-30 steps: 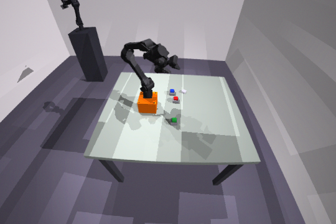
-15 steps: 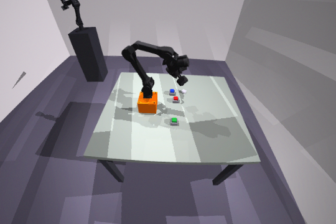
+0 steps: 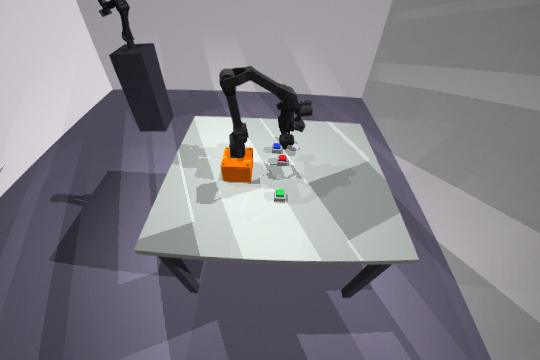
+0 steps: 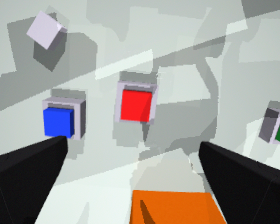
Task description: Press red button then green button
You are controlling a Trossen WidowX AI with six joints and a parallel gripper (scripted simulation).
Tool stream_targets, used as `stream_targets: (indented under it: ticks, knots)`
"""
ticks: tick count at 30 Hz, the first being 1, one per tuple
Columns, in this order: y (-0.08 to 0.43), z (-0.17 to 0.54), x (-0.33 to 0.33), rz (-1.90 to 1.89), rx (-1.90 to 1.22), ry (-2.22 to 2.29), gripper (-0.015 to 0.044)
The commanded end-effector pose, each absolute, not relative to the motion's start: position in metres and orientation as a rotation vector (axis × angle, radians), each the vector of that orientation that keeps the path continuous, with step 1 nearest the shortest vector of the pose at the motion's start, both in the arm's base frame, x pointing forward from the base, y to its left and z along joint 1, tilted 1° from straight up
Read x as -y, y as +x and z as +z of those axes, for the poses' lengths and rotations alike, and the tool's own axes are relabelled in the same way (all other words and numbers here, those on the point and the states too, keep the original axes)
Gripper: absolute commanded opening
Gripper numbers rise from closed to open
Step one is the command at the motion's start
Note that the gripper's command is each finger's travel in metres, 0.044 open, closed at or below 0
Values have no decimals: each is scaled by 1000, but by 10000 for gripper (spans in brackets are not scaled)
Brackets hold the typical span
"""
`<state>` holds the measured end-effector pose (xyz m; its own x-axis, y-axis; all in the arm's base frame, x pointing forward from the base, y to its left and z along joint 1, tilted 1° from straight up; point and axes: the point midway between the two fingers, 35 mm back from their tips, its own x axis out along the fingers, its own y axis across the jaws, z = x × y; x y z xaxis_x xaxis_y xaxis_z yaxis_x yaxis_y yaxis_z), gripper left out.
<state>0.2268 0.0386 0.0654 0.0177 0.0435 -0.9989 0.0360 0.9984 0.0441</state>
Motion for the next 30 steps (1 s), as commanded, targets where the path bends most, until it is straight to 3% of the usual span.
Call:
stream_targets:
  ticks: [1, 2, 8, 16, 30]
  knots:
    - [226, 60, -39, -41, -1564, 69, 400]
    - [226, 60, -39, -41, -1564, 69, 400]
    - [227, 1, -40, -41, -1565, 69, 242]
    - [226, -2, -40, -41, -1565, 69, 33]
    - [227, -9, -40, -41, -1565, 69, 20]
